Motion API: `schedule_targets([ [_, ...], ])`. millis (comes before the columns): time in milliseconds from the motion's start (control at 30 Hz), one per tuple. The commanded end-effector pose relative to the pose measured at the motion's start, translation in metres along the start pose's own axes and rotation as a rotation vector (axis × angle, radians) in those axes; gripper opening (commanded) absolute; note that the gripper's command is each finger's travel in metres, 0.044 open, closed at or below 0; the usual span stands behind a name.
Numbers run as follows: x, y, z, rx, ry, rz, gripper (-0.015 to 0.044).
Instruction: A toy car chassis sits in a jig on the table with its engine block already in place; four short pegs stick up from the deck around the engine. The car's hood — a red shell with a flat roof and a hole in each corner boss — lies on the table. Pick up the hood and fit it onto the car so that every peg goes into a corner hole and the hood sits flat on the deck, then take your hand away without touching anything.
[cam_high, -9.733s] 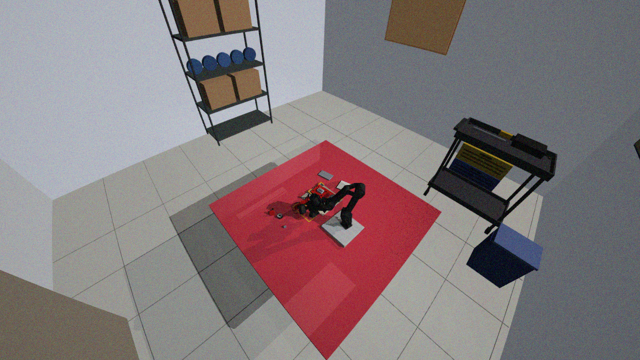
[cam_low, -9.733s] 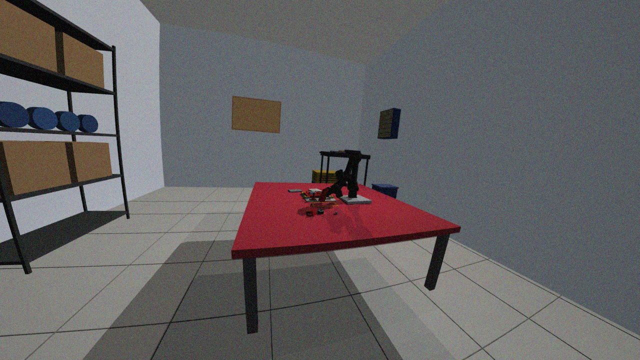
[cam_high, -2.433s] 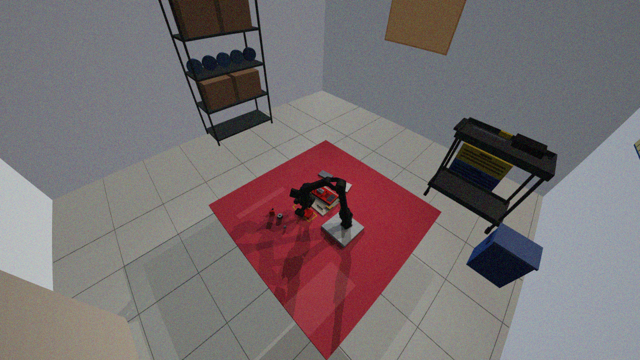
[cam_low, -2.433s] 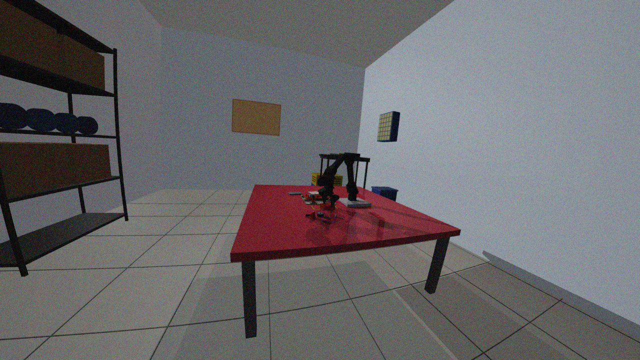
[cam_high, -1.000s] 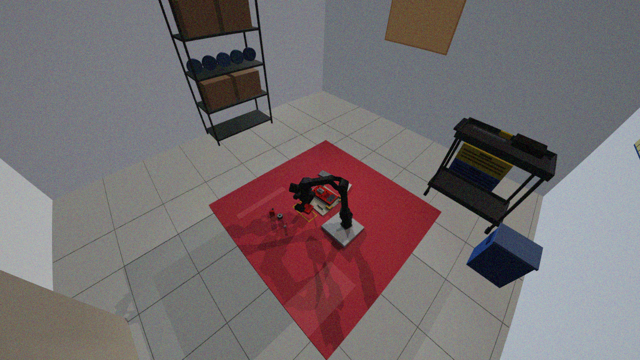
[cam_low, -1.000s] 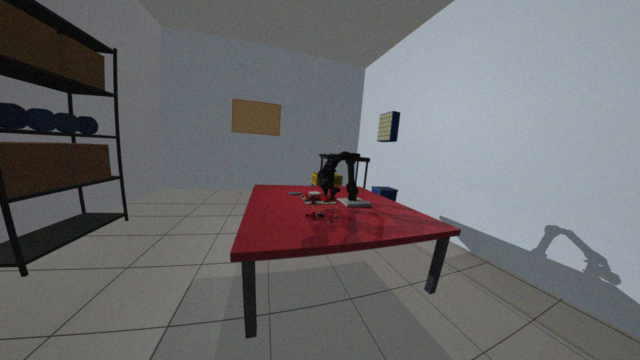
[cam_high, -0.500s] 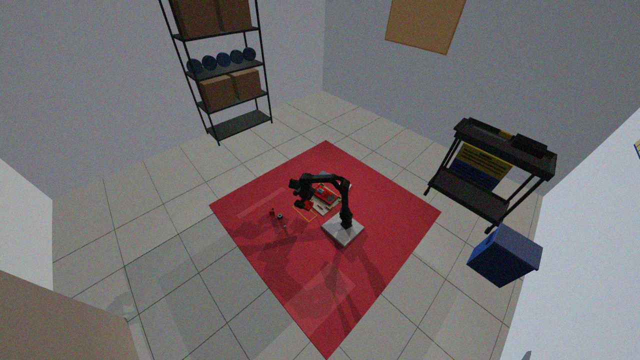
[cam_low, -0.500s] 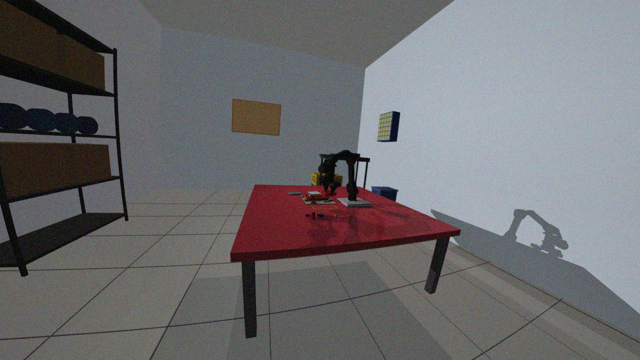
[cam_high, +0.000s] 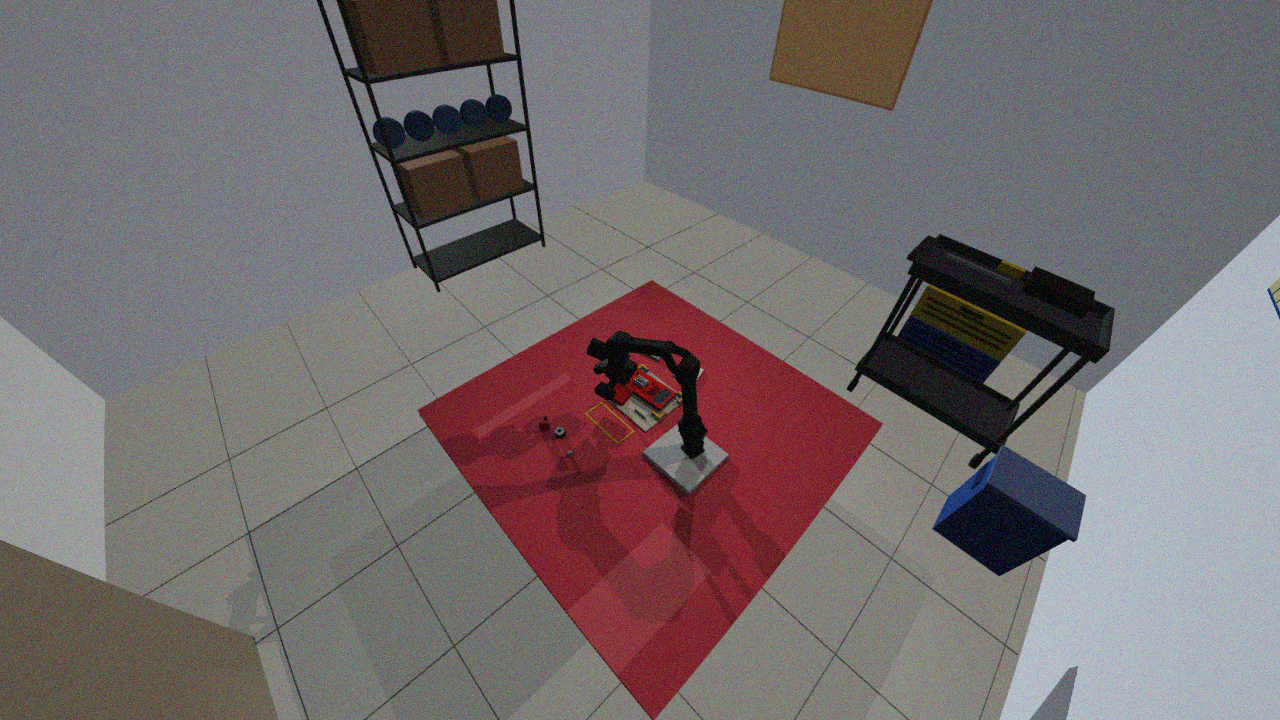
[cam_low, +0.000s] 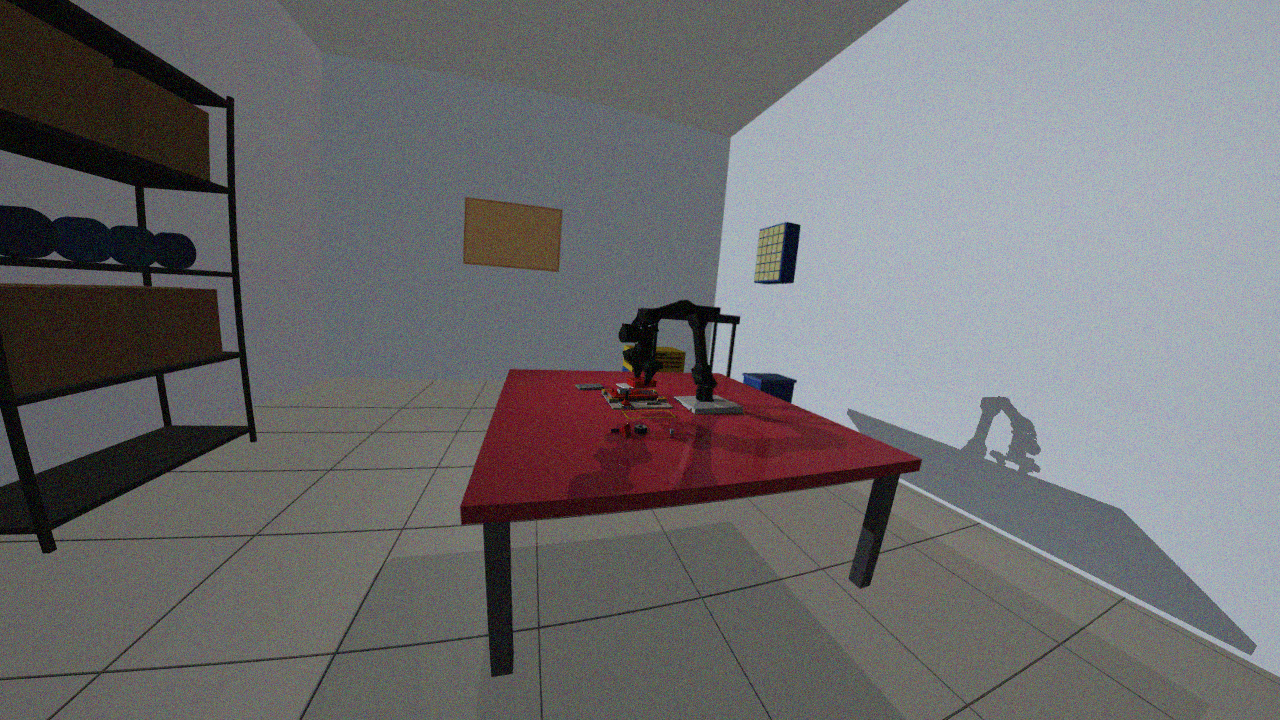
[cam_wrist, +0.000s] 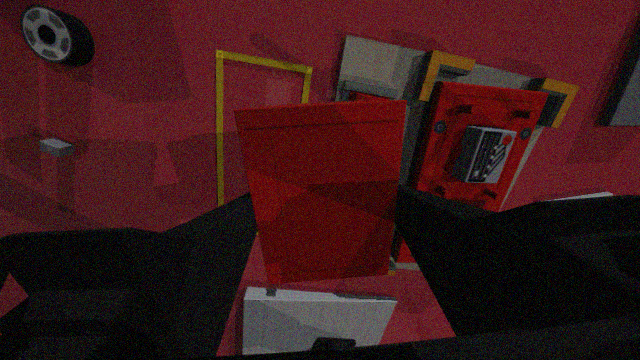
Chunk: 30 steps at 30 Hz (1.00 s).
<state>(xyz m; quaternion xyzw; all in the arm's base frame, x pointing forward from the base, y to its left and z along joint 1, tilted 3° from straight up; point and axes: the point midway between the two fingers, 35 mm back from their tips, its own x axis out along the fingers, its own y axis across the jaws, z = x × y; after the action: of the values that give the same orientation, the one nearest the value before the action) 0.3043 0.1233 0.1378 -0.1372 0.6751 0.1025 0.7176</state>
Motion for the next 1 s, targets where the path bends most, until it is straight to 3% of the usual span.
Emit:
schedule_targets([
  [0, -0.001, -0.02, 0.004, 0.016, -0.007, -0.005, 0.0],
  [767, -0.002, -0.153, -0.001, 0.104, 0.005, -0.013, 0.0],
  [967, 0.002, -0.154, -0.001, 0.107, 0.006, -0.013, 0.0],
])
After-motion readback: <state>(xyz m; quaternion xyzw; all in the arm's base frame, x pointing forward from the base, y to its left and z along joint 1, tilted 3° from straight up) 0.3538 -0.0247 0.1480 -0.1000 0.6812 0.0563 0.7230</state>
